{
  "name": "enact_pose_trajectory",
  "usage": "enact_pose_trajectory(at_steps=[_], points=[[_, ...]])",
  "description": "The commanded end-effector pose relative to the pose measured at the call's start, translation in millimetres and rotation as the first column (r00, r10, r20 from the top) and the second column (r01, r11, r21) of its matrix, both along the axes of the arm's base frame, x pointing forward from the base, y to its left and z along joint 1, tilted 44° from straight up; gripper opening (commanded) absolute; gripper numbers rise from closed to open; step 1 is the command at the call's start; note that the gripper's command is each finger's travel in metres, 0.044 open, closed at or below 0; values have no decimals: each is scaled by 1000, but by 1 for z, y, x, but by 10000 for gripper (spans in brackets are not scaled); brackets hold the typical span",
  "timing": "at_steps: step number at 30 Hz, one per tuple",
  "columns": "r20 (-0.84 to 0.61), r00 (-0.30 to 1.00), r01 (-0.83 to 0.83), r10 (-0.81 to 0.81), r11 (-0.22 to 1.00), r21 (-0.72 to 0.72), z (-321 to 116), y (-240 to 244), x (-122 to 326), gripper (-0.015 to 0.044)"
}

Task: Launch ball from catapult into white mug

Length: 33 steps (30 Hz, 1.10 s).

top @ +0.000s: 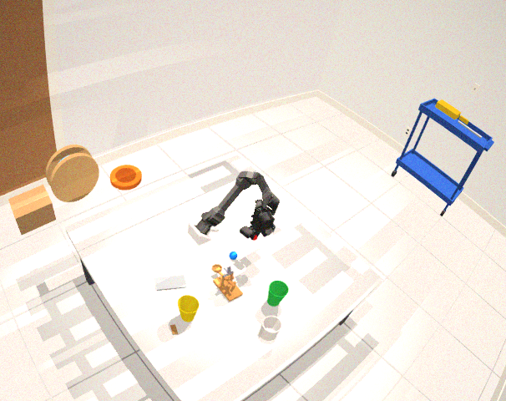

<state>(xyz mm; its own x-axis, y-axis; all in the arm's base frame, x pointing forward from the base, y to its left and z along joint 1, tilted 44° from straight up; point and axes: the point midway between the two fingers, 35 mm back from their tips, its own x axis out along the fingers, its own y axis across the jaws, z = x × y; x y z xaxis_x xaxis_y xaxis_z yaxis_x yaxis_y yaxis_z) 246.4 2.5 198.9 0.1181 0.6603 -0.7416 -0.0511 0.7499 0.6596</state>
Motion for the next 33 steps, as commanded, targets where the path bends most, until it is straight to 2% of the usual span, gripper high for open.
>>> enact_pose_trajectory(at_steps=[1,17,33], points=[[-32,999,-8,7,1000,-12,-11,-13,7,0],[-156,986,-57,52,998,-27,-66,-63,26,0],[-270,956,-120,117,993,5,-129,-109,26,0]])
